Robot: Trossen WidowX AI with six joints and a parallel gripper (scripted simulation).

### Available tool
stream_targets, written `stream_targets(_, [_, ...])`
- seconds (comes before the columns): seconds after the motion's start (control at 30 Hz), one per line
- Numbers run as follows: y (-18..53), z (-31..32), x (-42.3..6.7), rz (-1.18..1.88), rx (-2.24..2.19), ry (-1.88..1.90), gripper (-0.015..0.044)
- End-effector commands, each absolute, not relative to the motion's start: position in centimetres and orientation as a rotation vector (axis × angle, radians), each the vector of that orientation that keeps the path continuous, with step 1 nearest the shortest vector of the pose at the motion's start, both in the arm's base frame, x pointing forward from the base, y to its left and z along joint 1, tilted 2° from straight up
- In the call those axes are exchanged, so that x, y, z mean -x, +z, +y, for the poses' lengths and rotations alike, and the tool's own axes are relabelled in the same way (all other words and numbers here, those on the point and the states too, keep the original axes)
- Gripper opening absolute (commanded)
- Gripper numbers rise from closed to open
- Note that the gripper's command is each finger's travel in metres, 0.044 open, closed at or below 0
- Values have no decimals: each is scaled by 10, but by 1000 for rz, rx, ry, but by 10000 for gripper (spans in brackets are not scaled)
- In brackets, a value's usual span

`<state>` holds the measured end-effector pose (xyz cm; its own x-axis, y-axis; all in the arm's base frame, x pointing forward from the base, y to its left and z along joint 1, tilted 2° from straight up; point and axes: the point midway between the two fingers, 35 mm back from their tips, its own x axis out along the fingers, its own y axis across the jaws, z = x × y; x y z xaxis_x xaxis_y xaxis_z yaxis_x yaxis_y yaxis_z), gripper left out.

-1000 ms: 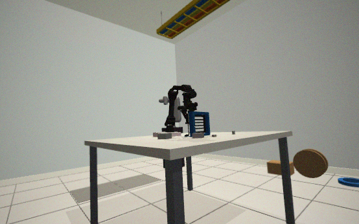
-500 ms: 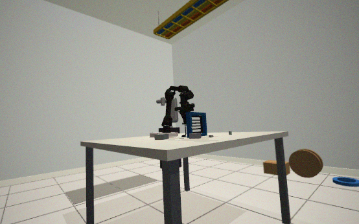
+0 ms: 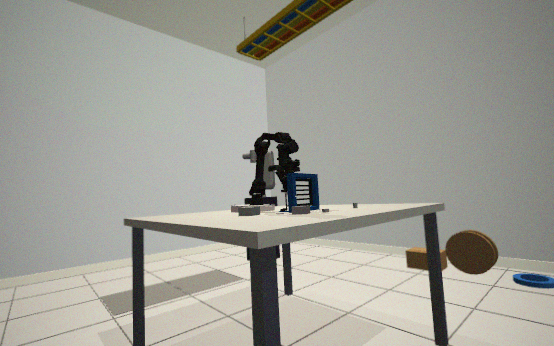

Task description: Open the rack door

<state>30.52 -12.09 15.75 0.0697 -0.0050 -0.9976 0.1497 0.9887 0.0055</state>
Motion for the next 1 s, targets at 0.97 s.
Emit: stream_targets(0.97, [157, -121, -305, 1076, -1362, -1276, 16])
